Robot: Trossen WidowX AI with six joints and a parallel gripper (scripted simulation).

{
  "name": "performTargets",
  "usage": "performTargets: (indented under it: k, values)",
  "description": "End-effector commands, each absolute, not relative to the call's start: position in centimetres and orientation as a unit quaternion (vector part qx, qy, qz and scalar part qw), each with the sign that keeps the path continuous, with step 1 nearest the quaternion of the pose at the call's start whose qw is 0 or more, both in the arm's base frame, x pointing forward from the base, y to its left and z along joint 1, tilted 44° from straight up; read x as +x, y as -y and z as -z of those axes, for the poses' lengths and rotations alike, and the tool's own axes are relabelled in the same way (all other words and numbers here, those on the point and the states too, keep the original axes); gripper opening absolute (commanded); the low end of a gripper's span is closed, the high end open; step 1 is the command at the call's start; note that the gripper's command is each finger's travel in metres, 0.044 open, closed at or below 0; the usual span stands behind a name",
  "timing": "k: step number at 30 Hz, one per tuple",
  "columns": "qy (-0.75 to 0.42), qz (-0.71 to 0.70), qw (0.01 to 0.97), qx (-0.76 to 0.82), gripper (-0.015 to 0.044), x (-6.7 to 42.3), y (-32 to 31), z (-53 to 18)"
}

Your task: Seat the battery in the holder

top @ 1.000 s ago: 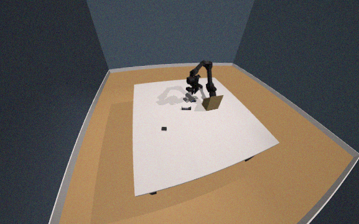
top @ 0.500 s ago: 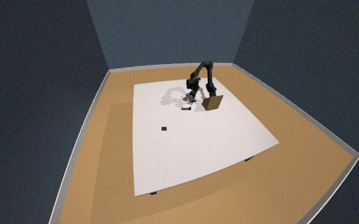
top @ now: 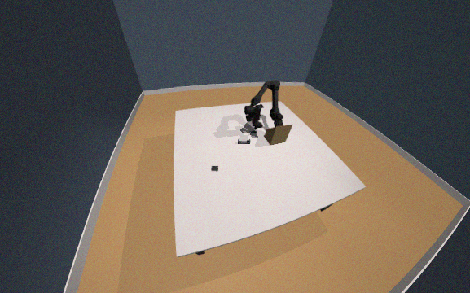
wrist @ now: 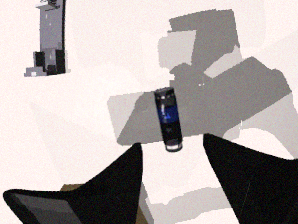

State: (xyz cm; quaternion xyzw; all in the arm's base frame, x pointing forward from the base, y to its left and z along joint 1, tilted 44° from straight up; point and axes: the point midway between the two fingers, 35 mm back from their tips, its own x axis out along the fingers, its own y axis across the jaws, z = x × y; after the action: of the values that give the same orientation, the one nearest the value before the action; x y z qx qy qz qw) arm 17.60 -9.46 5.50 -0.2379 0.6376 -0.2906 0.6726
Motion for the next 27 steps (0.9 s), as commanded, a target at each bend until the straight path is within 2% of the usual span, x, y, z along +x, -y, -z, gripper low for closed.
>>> performTargets:
  k: [1,27]
  values:
    - [-0.643,0.271,0.666,-0.264,0.0223,17.5,9.7,-5.5]
    - [-0.644,0.27,0.666,-0.262,0.0223,17.8,12.1,-3.0]
